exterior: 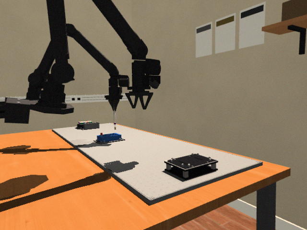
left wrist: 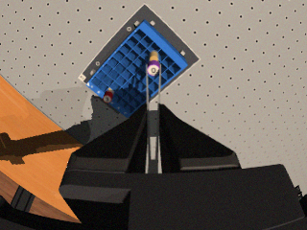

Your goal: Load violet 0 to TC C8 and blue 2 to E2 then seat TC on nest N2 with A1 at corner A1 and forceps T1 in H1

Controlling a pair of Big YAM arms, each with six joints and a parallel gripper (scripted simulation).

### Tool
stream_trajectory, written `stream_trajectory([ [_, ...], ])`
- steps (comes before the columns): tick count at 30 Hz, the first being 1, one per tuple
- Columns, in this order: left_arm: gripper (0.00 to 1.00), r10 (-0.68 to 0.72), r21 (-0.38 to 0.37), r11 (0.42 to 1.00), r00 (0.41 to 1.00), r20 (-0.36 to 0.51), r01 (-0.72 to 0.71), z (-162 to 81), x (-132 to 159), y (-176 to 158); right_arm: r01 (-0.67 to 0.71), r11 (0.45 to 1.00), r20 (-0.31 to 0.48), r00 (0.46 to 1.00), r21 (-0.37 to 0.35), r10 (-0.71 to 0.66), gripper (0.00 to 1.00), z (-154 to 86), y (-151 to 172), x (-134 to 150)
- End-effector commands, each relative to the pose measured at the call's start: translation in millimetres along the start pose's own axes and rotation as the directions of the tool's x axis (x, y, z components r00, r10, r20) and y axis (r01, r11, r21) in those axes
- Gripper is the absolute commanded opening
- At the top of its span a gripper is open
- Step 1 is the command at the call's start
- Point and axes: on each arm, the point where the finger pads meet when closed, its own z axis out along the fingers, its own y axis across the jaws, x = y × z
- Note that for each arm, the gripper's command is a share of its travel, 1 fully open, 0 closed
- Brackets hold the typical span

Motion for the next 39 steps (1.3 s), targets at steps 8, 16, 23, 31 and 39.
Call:
stream_trajectory([
  [8, 0.09, 0.007, -0.033, 0.999, 1.000, -0.001, -0.007, 8.8, 0.5, 5.5, -0.032, 0.999, 0.078, 0.997, 0.014, 0.031, 1.00, -19.1, -10.1, -33.2],
  [16, 0.09, 0.001, -0.012, 1.000, 1.000, 0.005, -0.001, 9.9, -2.5, 0.3, -0.032, 0.999, 0.078, 0.997, 0.014, 0.031, 1.00, -19.1, -10.1, -33.2],
  [23, 0.09, 0.002, -0.001, 1.000, 1.000, 0.007, -0.002, 11.5, -2.6, -2.7, -0.032, 0.999, 0.078, 0.997, 0.014, 0.031, 1.00, -19.1, -10.1, -33.2],
  [31, 0.09, 0.002, 0.000, 1.000, 1.000, 0.008, -0.002, 12.9, -2.5, -3.2, -0.032, 0.999, 0.078, 0.997, 0.014, 0.031, 1.00, -19.1, -10.1, -33.2],
  [39, 0.09, 0.003, 0.001, 1.000, 1.000, 0.010, -0.003, 14.8, -2.3, -3.6, -0.032, 0.999, 0.078, 0.997, 0.014, 0.031, 1.00, -19.1, -10.1, -33.2],
])
